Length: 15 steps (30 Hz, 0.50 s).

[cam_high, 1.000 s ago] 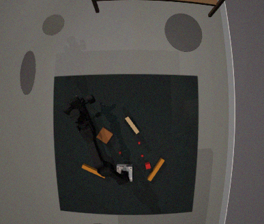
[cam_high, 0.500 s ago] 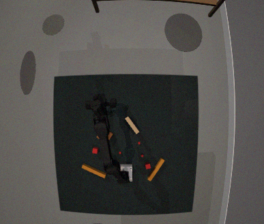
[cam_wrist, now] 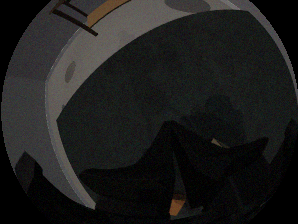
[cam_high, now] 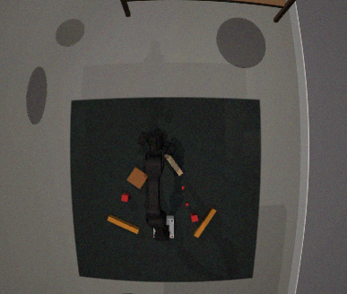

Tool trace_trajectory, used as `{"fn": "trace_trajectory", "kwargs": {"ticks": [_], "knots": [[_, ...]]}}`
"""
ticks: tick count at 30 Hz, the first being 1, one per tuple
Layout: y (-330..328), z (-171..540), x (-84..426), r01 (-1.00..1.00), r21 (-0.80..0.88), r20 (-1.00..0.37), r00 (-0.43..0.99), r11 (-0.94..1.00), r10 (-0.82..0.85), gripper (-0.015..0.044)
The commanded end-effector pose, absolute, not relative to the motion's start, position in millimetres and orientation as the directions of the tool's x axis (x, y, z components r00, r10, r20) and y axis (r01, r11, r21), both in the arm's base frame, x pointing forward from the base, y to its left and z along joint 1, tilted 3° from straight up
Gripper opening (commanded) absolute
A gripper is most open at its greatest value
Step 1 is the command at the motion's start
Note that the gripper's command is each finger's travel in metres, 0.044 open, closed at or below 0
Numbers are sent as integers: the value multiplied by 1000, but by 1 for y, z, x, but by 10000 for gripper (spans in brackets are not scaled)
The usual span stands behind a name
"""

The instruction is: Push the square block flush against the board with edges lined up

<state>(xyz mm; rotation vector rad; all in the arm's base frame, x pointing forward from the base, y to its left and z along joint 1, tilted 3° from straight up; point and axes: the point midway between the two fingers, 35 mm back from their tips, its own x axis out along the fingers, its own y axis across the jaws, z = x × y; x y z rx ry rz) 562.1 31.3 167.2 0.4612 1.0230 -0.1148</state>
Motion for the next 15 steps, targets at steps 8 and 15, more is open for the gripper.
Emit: {"fn": "trace_trajectory", "kwargs": {"ticks": [8,15], "knots": [[-46,142,504,612,208,-962,269,763,47,0],[-83,136,462,754,103,-994,98,648,44,0]]}}
